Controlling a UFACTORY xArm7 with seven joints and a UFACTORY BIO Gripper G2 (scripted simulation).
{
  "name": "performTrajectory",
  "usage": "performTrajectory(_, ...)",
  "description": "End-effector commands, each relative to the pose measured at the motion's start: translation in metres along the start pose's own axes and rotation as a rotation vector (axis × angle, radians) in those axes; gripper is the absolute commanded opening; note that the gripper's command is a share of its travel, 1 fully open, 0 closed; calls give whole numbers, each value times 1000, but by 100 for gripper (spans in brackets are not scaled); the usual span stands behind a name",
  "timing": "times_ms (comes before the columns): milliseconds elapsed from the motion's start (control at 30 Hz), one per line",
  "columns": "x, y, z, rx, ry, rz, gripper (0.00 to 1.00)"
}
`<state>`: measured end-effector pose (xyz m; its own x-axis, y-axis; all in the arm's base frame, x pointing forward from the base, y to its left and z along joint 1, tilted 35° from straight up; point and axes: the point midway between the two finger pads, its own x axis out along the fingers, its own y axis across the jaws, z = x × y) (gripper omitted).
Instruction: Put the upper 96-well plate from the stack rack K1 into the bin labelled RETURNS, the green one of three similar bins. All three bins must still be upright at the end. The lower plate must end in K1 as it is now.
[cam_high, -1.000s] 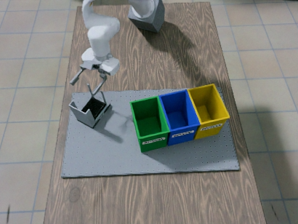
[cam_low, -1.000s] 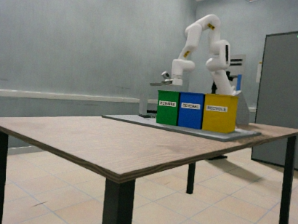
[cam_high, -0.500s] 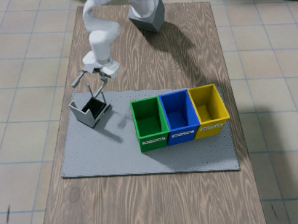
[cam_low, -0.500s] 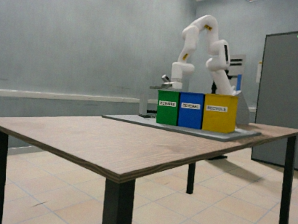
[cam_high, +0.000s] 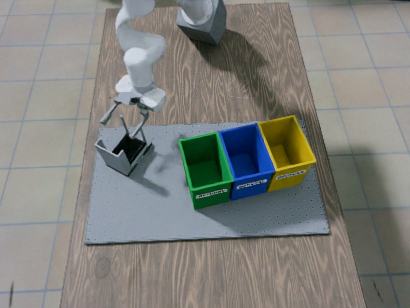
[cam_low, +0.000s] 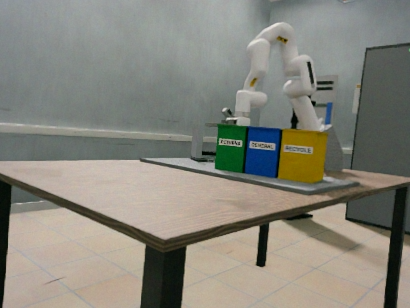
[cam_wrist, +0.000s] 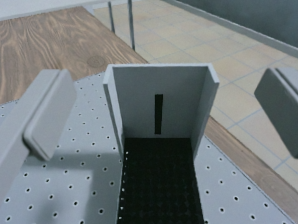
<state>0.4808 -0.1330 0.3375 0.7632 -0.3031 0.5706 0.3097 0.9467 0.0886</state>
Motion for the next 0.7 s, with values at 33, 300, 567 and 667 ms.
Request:
performTrajectory(33,1,0,-9,1,-3,0,37)
performTrajectory(300,1,0,-19,1,-3,0,37)
performTrajectory(567,1,0,-33,1,-3,0,37)
performTrajectory(667,1,0,-38,1,-3,0,37)
